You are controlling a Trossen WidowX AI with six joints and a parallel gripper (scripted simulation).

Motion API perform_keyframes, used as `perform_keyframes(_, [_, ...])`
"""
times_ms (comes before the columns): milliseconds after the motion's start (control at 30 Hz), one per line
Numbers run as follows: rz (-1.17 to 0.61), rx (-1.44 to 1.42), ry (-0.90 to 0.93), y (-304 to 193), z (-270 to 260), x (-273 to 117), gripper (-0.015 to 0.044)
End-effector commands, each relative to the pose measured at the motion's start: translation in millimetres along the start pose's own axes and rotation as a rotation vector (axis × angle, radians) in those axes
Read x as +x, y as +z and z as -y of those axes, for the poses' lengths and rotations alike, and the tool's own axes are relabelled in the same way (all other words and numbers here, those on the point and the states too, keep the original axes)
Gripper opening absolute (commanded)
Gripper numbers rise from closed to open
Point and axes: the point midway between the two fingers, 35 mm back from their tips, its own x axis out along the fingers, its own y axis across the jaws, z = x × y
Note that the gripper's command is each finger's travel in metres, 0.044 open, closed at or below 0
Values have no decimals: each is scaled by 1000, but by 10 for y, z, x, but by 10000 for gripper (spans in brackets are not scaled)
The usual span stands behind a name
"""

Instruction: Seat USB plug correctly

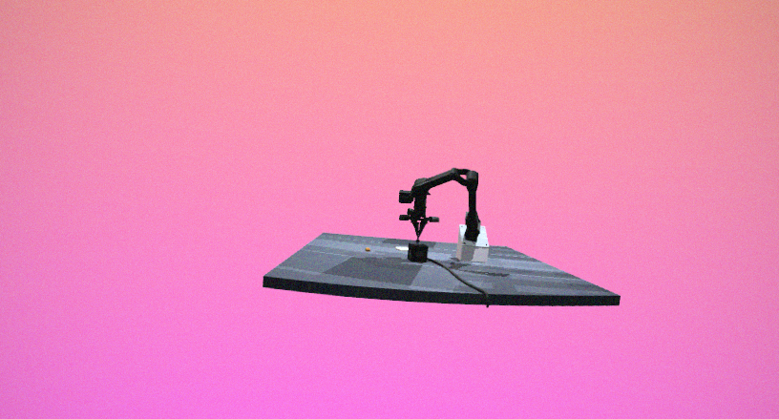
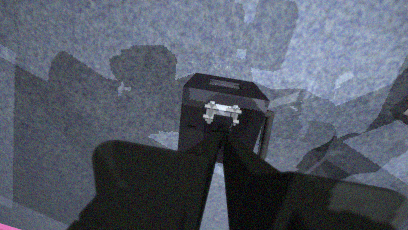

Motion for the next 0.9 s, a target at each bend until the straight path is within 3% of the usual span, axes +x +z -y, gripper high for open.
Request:
perform_keyframes(0, [-3,4,3,-1,-3,7,0])
perform_keyframes(867, [-3,4,3,2,-3,38,0])
